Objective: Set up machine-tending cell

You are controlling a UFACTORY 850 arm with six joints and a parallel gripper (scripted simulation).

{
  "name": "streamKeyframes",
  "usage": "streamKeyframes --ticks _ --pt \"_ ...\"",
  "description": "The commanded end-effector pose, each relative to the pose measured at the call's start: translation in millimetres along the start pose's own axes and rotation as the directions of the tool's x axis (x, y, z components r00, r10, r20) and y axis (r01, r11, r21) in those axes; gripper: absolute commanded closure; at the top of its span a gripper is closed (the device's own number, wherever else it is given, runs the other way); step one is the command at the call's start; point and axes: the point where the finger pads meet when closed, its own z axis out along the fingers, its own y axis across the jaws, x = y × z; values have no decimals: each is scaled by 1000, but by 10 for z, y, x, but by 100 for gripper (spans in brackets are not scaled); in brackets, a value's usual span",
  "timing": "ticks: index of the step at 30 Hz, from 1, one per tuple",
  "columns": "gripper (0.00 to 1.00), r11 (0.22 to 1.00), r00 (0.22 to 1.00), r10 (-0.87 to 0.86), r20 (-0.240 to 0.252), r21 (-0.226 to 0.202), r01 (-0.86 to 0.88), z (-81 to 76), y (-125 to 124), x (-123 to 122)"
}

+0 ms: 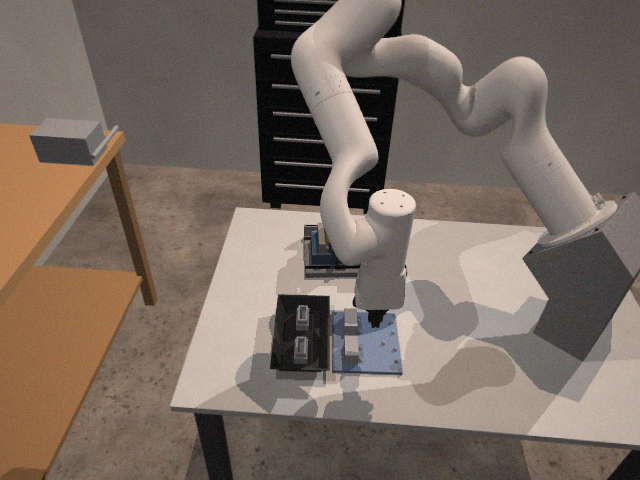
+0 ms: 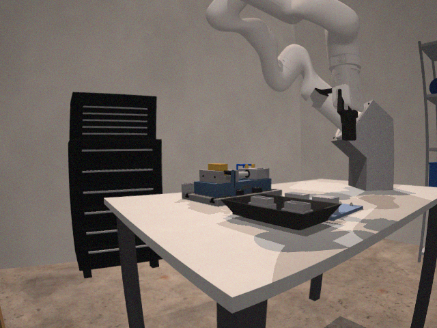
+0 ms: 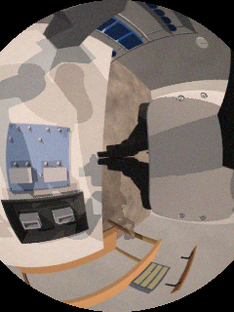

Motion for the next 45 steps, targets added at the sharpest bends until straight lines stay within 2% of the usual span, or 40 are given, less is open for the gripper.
streamKeyframes --ticks 1,26,39,45 --pt "100 1000 1000 0 1 1 0 -6 -5 -4" --pt "100 1000 1000 0 1 1 0 18 -5 -4" --pt "100 1000 1000 0 1 1 0 153 -5 -4" --pt "100 1000 1000 0 1 1 0 270 -6 -4"
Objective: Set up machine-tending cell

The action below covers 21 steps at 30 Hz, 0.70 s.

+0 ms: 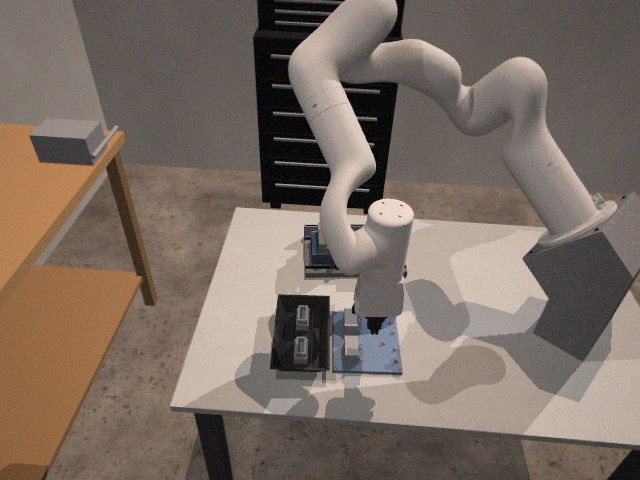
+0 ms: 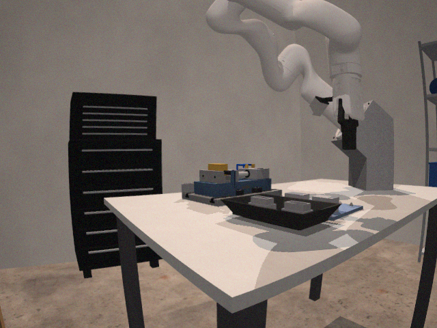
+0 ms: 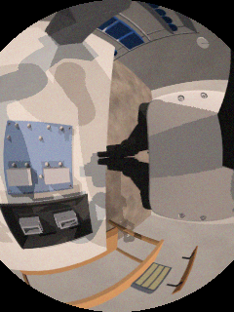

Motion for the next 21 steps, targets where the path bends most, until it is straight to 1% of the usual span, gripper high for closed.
streamKeyframes --ticks 1,9,11,21 --pt "100 1000 1000 0 1 1 0 66 -5 -4" --pt "100 1000 1000 0 1 1 0 235 -6 -4" --pt "100 1000 1000 0 1 1 0 235 -6 -4" --pt "100 1000 1000 0 1 1 0 397 -6 -5"
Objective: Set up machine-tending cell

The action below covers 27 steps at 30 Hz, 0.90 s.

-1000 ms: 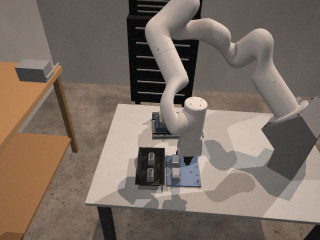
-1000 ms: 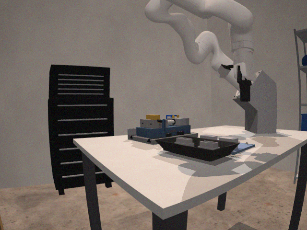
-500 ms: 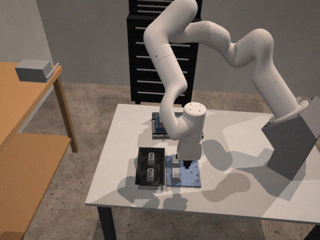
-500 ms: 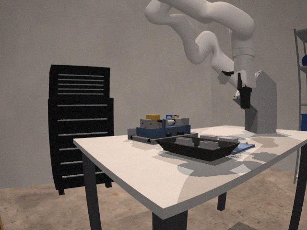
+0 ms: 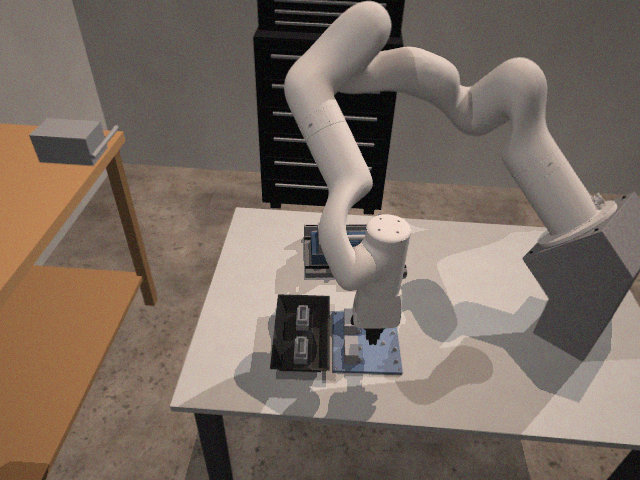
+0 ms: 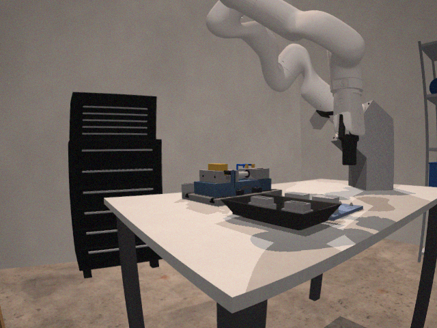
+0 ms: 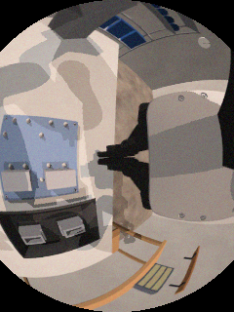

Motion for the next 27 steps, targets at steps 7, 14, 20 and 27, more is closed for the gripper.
streamKeyframes --ticks 7,14,20,27 --pt "100 1000 1000 0 1 1 0 70 -6 -4" --pt "100 1000 1000 0 1 1 0 89 -6 -5" --pt "100 1000 1000 0 1 1 0 89 -6 -5" --pt "100 1000 1000 0 1 1 0 89 -6 -5"
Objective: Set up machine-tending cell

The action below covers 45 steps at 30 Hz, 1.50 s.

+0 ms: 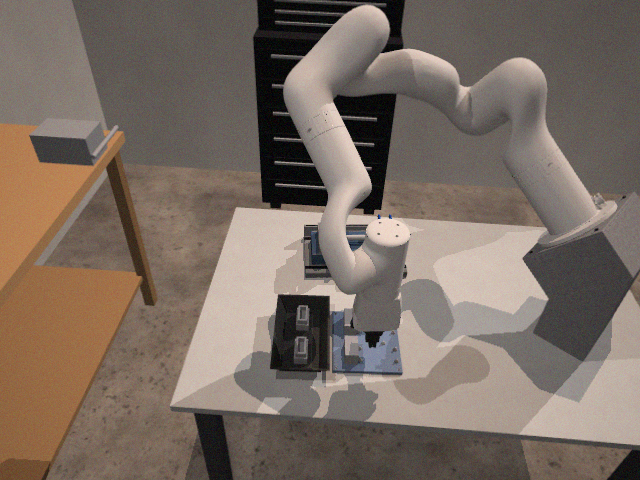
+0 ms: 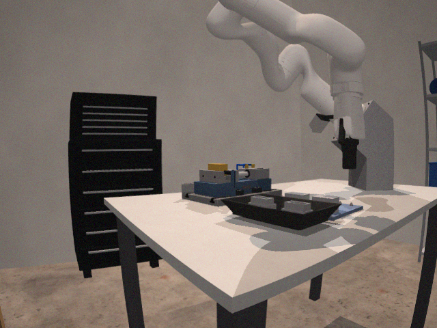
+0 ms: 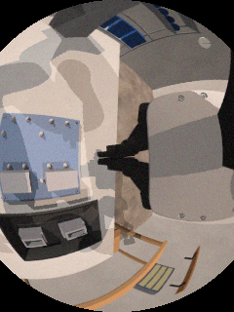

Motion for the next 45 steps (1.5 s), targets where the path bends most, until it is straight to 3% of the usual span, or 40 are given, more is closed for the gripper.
streamKeyframes --ticks 1,31,45 --pt "100 1000 1000 0 1 1 0 -5 -5 -4" --pt "100 1000 1000 0 1 1 0 -19 -5 -4" --pt "100 1000 1000 0 1 1 0 -284 -5 -3"
